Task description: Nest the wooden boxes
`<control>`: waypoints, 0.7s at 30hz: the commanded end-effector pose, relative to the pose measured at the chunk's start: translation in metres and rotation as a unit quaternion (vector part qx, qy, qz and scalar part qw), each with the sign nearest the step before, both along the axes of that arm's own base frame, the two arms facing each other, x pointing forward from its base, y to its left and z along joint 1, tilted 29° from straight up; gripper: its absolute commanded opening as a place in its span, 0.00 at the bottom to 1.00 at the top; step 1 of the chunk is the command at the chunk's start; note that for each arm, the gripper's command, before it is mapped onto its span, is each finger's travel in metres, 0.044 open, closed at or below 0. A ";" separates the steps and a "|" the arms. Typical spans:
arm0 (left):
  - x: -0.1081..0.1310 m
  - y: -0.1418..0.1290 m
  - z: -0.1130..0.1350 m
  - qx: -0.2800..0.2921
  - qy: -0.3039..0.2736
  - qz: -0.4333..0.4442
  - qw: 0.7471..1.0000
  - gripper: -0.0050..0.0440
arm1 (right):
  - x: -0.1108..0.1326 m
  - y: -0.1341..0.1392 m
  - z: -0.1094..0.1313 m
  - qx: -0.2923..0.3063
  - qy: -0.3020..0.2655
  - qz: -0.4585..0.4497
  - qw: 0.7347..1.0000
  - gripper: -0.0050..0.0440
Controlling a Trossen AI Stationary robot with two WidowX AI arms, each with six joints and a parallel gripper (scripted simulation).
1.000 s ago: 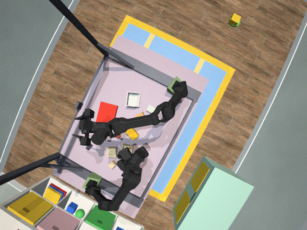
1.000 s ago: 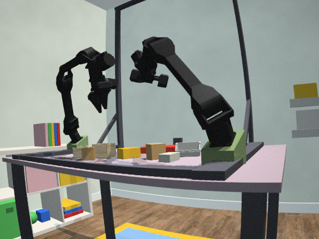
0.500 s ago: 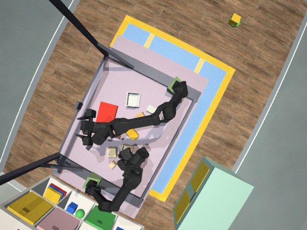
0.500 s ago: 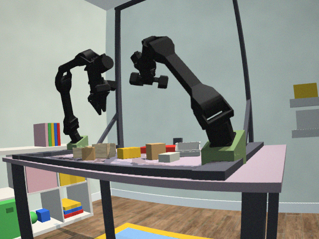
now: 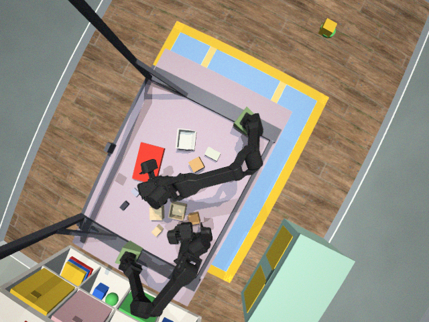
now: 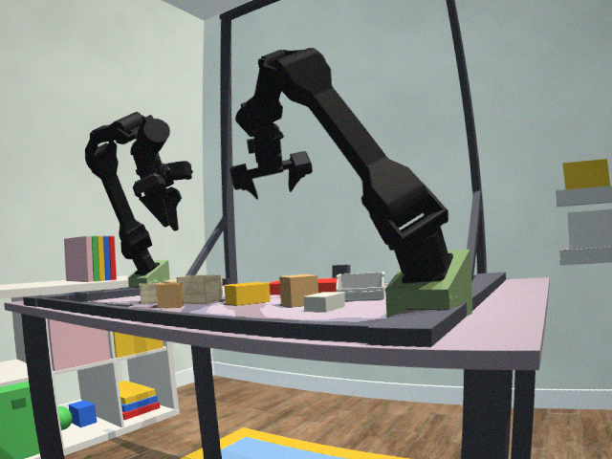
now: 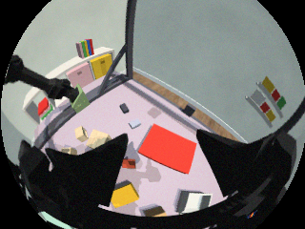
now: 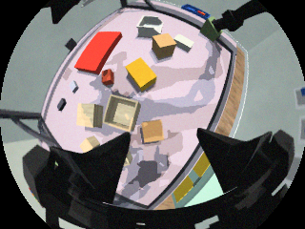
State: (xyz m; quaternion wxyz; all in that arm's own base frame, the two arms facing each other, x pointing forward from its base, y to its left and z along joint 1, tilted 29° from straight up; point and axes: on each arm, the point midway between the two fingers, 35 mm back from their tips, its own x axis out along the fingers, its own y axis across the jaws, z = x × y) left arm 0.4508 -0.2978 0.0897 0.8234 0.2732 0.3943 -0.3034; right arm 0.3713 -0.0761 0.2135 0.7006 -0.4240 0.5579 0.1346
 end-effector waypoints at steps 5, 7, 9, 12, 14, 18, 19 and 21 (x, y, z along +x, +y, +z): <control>-0.043 0.086 0.013 0.052 0.077 0.160 0.983 0.92 | -0.031 -0.023 0.005 0.044 -0.125 -0.076 0.988 0.92; -0.054 0.104 0.013 0.068 0.093 0.196 0.974 0.92 | -0.038 -0.027 0.002 0.054 -0.147 -0.092 0.983 0.92; -0.067 0.123 0.013 0.084 0.107 0.231 0.963 0.92 | -0.045 -0.032 -0.001 0.063 -0.168 -0.108 0.978 0.92; -0.073 0.132 0.014 0.092 0.114 0.248 0.958 0.92 | -0.048 -0.034 -0.002 0.068 -0.179 -0.116 0.975 0.92; -0.090 0.155 0.016 0.113 0.128 0.291 0.941 0.92 | -0.055 -0.039 -0.005 0.078 -0.212 -0.133 0.965 0.92; -0.124 0.197 0.022 0.156 0.149 0.368 0.905 0.92 | -0.076 -0.045 -0.017 0.099 -0.255 -0.168 0.947 0.92; -0.131 0.205 0.024 0.164 0.151 0.382 0.897 0.92 | -0.079 -0.047 -0.019 0.103 -0.265 -0.173 0.943 0.92; -0.145 0.220 0.027 0.181 0.156 0.408 0.881 0.92 | -0.085 -0.049 -0.023 0.109 -0.286 -0.184 0.934 0.92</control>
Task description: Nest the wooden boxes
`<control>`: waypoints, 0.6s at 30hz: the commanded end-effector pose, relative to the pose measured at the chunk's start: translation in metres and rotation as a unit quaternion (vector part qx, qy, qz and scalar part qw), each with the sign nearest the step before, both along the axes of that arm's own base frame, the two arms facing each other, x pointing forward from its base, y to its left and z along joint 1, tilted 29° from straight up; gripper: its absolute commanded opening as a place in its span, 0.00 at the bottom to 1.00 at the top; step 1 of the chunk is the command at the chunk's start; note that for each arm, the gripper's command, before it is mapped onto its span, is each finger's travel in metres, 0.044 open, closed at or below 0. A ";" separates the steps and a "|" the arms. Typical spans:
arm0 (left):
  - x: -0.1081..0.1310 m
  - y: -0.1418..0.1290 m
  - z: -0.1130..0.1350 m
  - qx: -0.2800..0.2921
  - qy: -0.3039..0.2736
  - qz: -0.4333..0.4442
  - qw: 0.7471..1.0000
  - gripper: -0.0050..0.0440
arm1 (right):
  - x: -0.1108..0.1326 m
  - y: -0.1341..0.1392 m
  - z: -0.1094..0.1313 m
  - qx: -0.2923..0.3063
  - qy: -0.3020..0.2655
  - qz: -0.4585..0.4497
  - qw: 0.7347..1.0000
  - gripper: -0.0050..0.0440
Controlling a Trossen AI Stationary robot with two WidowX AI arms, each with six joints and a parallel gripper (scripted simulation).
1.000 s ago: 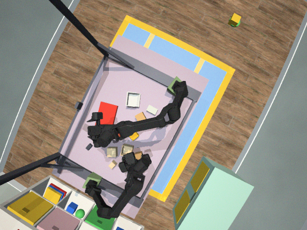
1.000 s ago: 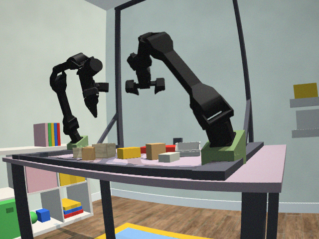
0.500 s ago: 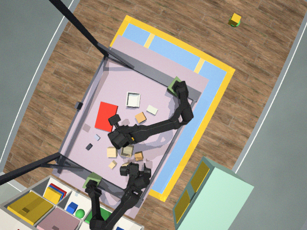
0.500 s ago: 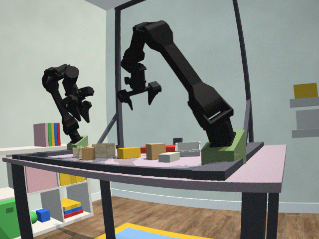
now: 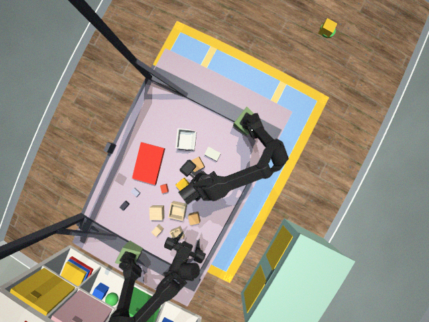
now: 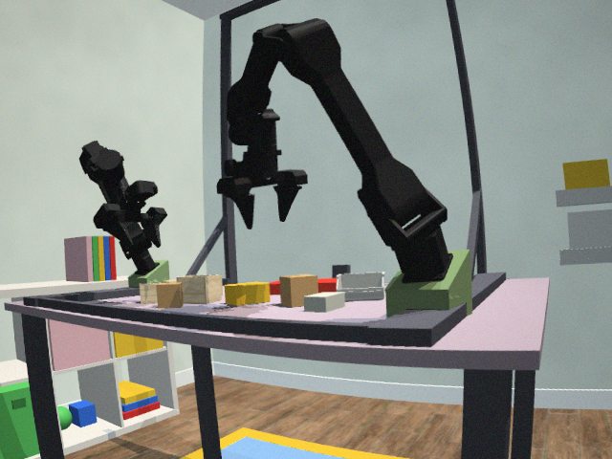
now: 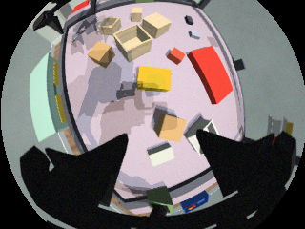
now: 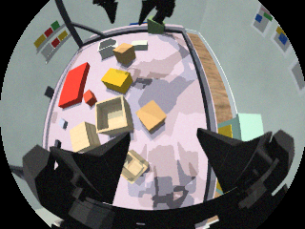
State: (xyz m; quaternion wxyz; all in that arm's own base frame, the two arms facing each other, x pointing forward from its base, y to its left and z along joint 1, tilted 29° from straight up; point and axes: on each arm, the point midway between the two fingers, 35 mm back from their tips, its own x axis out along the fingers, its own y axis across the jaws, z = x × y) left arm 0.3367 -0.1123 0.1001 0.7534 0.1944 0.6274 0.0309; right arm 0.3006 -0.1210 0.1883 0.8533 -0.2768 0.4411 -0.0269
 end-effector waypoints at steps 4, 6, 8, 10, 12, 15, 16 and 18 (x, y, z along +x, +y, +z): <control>-0.056 0.061 0.024 0.073 0.019 0.110 0.991 0.92 | -0.026 -0.008 -0.004 0.018 -0.115 -0.045 0.992 0.92; -0.064 0.069 0.027 0.084 0.022 0.123 0.989 0.92 | -0.029 -0.008 -0.007 0.021 -0.125 -0.051 0.991 0.92; -0.064 0.069 0.027 0.084 0.022 0.123 0.989 0.92 | -0.029 -0.008 -0.007 0.021 -0.125 -0.051 0.991 0.92; -0.065 0.070 0.027 0.087 0.023 0.127 0.988 0.92 | -0.030 -0.009 -0.007 0.022 -0.128 -0.052 0.990 0.92; -0.065 0.070 0.027 0.087 0.023 0.127 0.988 0.92 | -0.030 -0.009 -0.007 0.022 -0.128 -0.052 0.990 0.92; -0.065 0.070 0.027 0.087 0.023 0.125 0.988 0.92 | -0.030 -0.009 -0.007 0.022 -0.128 -0.052 0.990 0.92; -0.065 0.070 0.027 0.087 0.023 0.125 0.988 0.92 | -0.028 -0.009 -0.005 0.020 -0.127 -0.049 0.990 0.92; -0.063 0.068 0.027 0.085 0.024 0.123 0.988 0.92 | -0.027 -0.008 -0.006 0.019 -0.123 -0.044 0.991 0.92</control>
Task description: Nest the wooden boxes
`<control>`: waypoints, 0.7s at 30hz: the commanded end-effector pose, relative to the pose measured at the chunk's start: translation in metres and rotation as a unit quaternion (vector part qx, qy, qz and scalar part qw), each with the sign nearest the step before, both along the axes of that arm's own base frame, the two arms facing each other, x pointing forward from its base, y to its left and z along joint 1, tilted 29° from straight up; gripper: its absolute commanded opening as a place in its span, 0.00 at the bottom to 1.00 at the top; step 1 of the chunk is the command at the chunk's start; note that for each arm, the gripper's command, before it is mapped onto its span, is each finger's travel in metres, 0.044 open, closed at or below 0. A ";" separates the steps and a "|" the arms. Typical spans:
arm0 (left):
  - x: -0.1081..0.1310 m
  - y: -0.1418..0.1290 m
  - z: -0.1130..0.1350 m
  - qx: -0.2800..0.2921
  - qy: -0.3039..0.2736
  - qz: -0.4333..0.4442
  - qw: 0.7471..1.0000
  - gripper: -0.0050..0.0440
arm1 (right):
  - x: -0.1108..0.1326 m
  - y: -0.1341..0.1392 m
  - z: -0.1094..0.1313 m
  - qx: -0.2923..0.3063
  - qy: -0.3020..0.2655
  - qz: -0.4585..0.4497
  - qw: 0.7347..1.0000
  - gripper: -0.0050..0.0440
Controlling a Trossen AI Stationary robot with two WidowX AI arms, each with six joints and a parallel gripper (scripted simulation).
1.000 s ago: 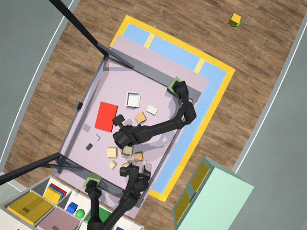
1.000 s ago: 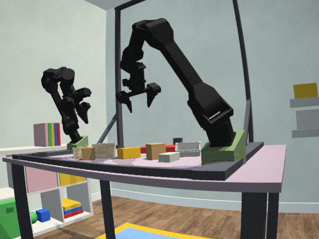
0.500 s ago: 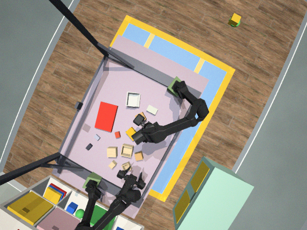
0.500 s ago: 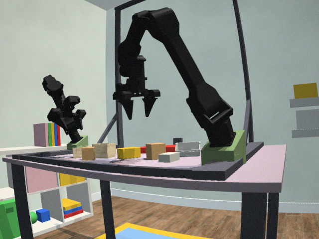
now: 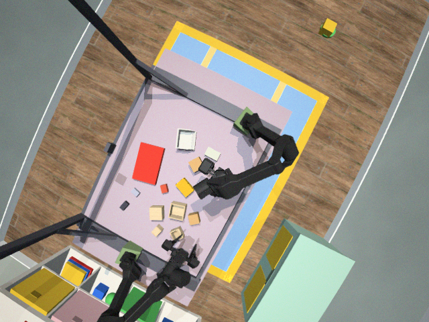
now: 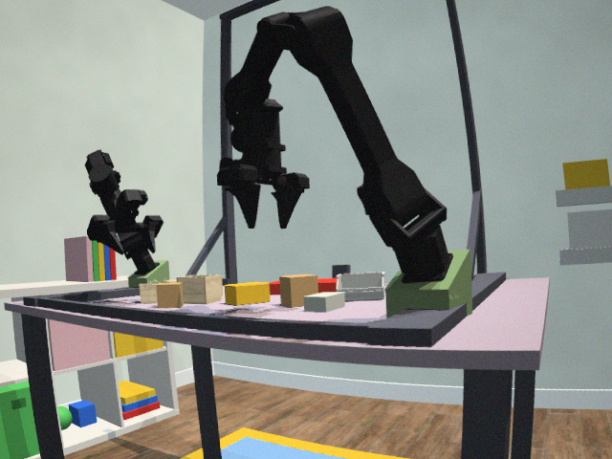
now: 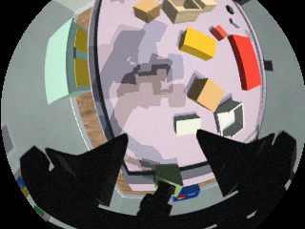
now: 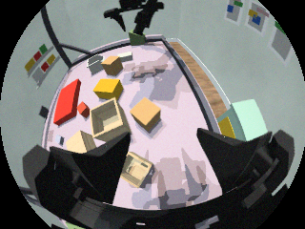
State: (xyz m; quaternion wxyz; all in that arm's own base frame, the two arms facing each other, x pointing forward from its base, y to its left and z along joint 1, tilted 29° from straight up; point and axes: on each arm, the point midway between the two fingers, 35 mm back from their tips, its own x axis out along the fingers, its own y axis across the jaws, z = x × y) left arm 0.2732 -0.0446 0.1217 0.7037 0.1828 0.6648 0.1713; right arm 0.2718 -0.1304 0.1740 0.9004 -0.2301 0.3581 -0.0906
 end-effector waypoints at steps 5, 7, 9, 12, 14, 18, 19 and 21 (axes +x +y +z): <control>0.001 0.000 0.005 -0.002 -0.008 0.001 1.000 0.92 | 0.011 0.011 -0.003 -0.018 0.041 0.056 0.997 0.92; 0.001 0.000 0.005 -0.002 -0.008 0.001 1.000 0.92 | 0.011 0.011 -0.003 -0.018 0.041 0.056 0.997 0.92; 0.001 0.000 0.005 -0.002 -0.008 0.001 1.000 0.92 | 0.016 0.019 -0.012 -0.029 0.081 0.099 0.991 0.92; 0.001 0.000 0.005 -0.002 -0.008 0.001 1.000 0.92 | 0.024 0.038 -0.030 -0.049 0.151 0.180 0.971 0.92; 0.001 0.000 0.005 -0.002 -0.008 0.001 1.000 0.92 | 0.031 0.052 -0.042 -0.058 0.179 0.221 0.957 0.92; 0.001 0.000 0.005 -0.002 -0.008 0.001 1.000 0.92 | 0.036 0.066 -0.054 -0.078 0.235 0.307 0.919 0.92; 0.001 0.000 0.005 -0.002 -0.008 0.001 1.000 0.92 | 0.036 0.070 -0.057 -0.084 0.248 0.329 0.907 0.92; 0.001 0.000 0.005 -0.002 -0.008 0.001 1.000 0.92 | 0.037 0.078 -0.063 -0.091 0.274 0.369 0.883 0.92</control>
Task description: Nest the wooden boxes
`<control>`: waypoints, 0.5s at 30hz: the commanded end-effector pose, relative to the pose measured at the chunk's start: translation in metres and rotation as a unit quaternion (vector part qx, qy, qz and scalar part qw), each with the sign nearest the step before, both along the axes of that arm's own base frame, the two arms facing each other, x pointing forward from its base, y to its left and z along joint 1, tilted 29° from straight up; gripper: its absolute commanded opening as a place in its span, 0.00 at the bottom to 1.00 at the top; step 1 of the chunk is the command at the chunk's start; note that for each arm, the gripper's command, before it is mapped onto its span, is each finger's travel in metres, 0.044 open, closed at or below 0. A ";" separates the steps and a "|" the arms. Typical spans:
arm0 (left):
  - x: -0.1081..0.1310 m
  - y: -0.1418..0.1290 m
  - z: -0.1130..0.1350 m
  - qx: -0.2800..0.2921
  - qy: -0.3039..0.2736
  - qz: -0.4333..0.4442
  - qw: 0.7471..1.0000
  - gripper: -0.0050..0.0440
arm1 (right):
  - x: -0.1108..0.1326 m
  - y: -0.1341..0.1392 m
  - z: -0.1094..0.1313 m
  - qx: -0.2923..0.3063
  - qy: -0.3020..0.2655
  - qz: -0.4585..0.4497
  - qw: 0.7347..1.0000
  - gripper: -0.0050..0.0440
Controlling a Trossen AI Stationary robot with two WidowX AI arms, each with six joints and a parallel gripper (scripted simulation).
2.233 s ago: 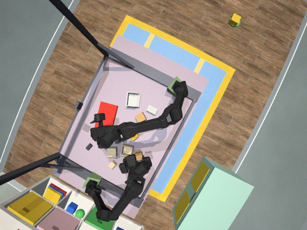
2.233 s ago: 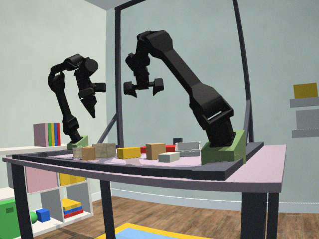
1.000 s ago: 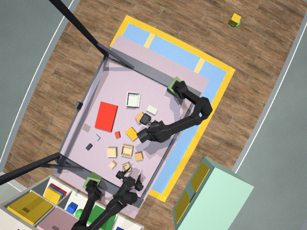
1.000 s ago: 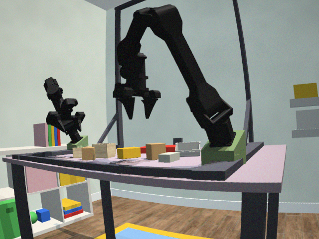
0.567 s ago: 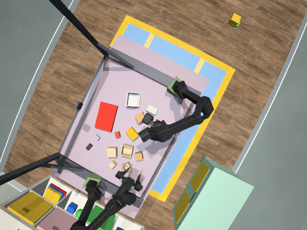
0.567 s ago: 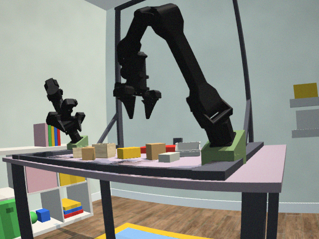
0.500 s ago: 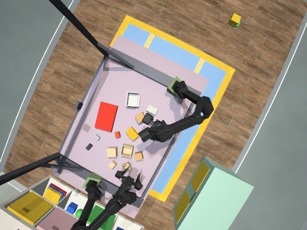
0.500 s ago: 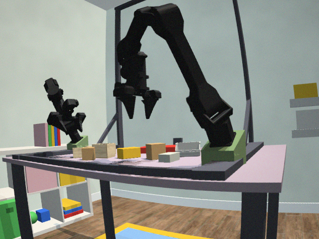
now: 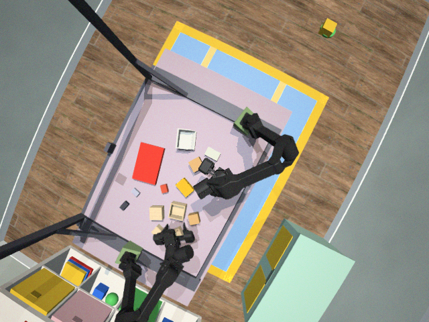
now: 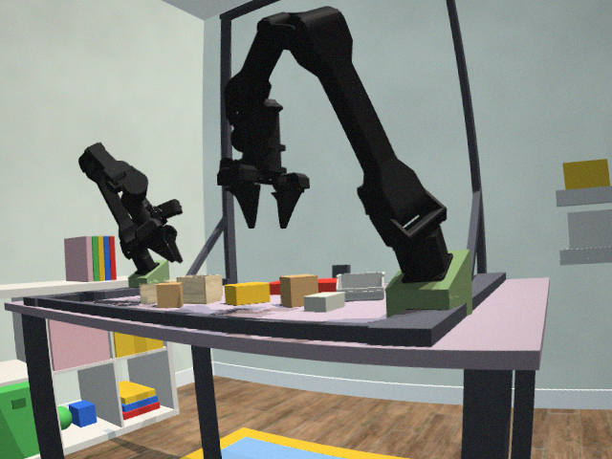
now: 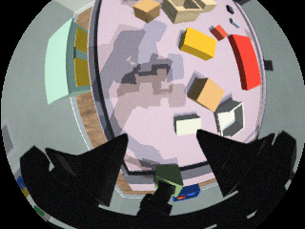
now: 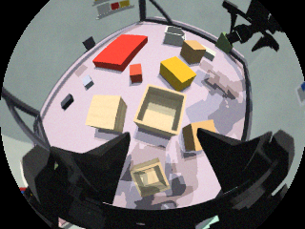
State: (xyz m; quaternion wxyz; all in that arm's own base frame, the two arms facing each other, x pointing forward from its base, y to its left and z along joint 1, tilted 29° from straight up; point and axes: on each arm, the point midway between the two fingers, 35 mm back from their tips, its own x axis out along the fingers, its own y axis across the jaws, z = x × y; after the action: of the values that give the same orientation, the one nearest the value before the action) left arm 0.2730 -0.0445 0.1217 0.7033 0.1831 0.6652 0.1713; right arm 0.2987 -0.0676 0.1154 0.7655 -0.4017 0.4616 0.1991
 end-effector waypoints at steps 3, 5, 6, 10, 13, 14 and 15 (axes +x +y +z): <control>0.001 0.000 0.005 -0.002 -0.009 0.001 1.000 0.92 | 0.010 0.019 -0.008 -0.019 0.072 0.112 0.991 0.92; 0.001 0.000 0.005 -0.002 -0.009 0.001 1.000 0.92 | 0.008 0.032 -0.019 -0.024 0.119 0.183 0.976 0.92; 0.001 0.000 0.005 -0.002 -0.009 0.001 1.000 0.92 | 0.007 0.038 -0.023 -0.025 0.134 0.203 0.970 0.92; 0.001 0.000 0.005 -0.002 -0.009 0.001 1.000 0.92 | 0.006 0.055 -0.035 -0.029 0.181 0.291 0.939 0.92; 0.001 0.000 0.005 -0.002 -0.009 0.001 1.000 0.92 | 0.002 0.067 -0.043 -0.028 0.218 0.357 0.908 0.92; 0.001 0.000 0.005 -0.002 -0.009 0.001 1.000 0.92 | 0.000 0.071 -0.046 -0.026 0.230 0.378 0.897 0.92; 0.001 0.000 0.005 -0.002 -0.009 0.001 1.000 0.92 | -0.001 0.075 -0.048 -0.025 0.242 0.398 0.884 0.92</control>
State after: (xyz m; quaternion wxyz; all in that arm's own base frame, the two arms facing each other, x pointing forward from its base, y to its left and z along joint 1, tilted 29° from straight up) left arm 0.2730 -0.0445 0.1217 0.7032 0.1831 0.6653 0.1713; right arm 0.2962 -0.0099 0.0725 0.5479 -0.4995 0.4594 0.4892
